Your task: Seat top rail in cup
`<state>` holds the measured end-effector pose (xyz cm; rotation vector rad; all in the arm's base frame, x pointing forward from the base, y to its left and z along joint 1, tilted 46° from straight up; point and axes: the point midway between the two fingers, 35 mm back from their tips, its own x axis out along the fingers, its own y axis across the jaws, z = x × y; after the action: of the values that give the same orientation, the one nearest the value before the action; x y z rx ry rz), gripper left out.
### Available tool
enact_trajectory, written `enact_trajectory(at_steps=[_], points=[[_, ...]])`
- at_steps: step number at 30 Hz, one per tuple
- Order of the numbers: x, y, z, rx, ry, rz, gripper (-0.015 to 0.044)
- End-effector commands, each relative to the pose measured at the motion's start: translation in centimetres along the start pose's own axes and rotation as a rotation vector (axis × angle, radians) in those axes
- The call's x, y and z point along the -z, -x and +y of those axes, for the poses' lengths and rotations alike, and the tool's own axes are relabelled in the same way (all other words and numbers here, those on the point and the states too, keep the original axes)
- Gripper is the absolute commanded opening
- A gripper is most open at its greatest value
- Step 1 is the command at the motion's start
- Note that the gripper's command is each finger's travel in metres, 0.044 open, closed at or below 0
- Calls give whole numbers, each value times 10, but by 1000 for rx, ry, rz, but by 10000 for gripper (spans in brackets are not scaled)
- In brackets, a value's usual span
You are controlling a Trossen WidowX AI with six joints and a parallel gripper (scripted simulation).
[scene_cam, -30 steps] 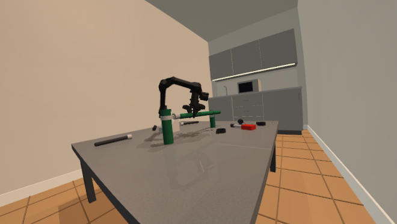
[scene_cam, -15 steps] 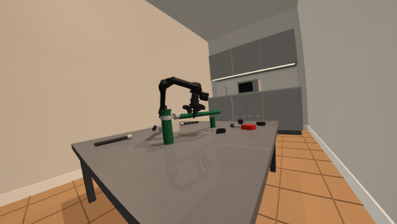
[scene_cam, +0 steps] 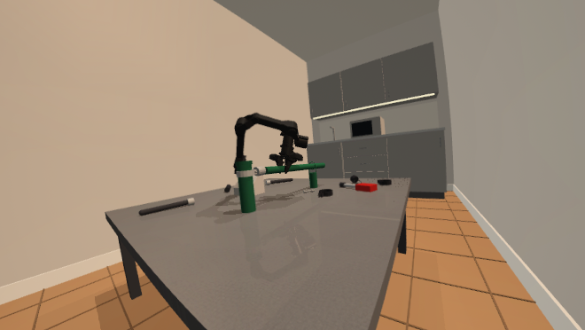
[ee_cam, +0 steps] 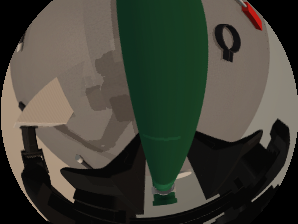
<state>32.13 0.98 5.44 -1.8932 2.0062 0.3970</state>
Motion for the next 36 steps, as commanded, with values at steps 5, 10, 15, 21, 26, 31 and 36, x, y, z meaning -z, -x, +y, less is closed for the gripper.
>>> enact_trajectory(at_steps=[5,10,15,21,26,31,36], points=[[0,9,-3,14,-10,-5,0],[2,7,-2,12,-8,-4,0],[9,4,-2,8,-5,-2,0],[17,-1,-1,2,0,0,0],[21,-3,0,0,1,2,0],[21,-3,0,0,1,2,0],[21,-3,0,0,1,2,0]])
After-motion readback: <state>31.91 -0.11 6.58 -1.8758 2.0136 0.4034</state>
